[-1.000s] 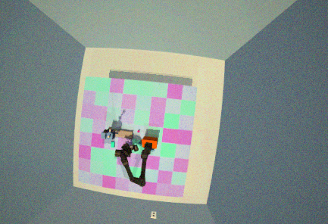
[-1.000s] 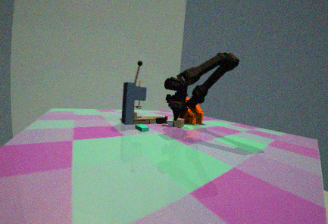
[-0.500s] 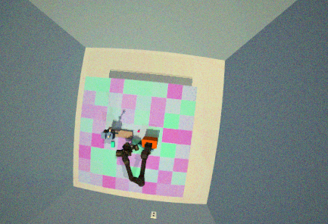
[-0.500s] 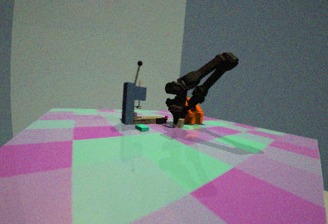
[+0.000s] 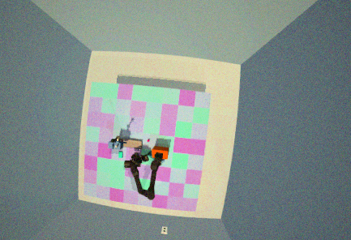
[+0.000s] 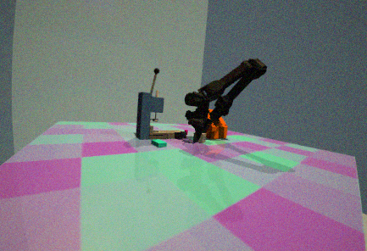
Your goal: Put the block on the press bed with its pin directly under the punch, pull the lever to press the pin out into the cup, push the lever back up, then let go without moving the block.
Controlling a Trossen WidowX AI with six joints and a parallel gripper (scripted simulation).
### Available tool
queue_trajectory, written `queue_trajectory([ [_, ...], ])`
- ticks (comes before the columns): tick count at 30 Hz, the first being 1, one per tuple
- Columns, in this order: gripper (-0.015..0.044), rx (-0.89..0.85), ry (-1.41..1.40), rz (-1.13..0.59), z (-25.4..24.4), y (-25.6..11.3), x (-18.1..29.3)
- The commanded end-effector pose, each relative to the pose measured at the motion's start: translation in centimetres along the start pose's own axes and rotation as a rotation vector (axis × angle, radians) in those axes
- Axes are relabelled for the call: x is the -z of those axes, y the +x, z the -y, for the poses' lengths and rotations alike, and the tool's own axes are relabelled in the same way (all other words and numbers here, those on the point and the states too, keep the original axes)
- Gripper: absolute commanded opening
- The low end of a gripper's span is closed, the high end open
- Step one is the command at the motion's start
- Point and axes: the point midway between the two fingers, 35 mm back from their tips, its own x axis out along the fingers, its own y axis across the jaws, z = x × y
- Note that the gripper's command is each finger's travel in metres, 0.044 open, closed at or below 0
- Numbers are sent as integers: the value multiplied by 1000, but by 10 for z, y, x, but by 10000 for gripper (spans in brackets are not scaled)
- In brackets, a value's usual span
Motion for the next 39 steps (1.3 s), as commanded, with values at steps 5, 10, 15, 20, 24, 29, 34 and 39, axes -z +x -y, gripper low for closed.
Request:
queue_trajectory([
  [5,117,1,5,-3,0,1,0],
  [10,84,1,5,-3,0,1,0],
  [15,0,1,5,-1,0,-14,-1],
  [20,0,1,5,-2,0,-29,0],
  [24,0,3,5,2,0,-29,0],
  [29,0,49,2,97,4,-25,0],
  [34,0,77,0,210,6,-22,1],
  [39,0,76,1,323,6,-22,1],
])
